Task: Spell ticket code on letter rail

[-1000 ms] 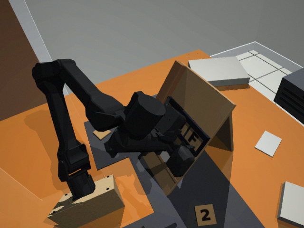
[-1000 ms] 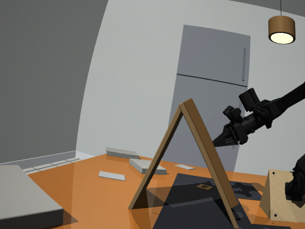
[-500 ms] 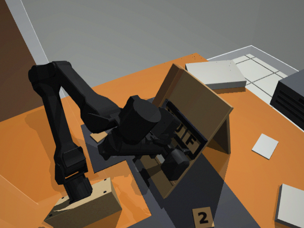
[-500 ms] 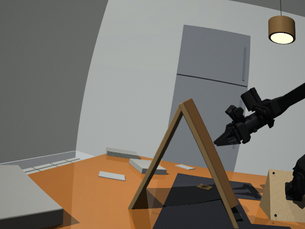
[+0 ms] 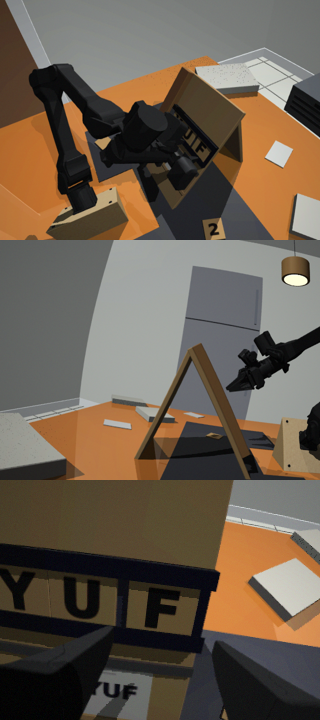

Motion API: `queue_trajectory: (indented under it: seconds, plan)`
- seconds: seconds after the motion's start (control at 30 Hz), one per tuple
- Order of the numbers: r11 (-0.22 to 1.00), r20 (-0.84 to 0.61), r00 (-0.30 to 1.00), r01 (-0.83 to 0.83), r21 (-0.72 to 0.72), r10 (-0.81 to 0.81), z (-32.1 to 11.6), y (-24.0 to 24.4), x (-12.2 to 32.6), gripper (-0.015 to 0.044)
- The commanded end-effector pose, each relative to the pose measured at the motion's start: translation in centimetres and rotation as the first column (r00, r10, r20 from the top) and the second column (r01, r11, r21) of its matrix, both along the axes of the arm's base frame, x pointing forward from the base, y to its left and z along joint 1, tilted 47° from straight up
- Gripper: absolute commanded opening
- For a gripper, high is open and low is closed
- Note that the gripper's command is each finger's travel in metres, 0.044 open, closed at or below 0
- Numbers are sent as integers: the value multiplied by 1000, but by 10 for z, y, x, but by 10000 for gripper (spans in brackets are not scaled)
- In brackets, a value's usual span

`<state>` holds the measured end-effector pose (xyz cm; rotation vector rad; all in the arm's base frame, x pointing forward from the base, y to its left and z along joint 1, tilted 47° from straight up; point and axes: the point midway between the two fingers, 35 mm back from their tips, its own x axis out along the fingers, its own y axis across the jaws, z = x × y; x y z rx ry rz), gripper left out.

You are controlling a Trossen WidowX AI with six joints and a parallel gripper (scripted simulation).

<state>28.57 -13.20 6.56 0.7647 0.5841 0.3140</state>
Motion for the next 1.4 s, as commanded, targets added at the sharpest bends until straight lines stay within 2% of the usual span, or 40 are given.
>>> queue_trajectory:
  seconds: [0.0,0.17,0.53,0.93,1.13,1.37]
  plan:
    - [1000,8,1000,-3,-6,3,3,-2,0,295]
    - [1000,8,1000,-3,-6,3,4,-3,0,295]
    - [1000,0,1000,0,0,0,1,-1,0,6]
    - [1000,-4,1000,-2,-1,2,1,-2,0,0]
    - [996,-150,985,-91,-24,86,-9,-19,19,0]
    - [962,-327,910,-274,-11,256,-17,-29,32,0]
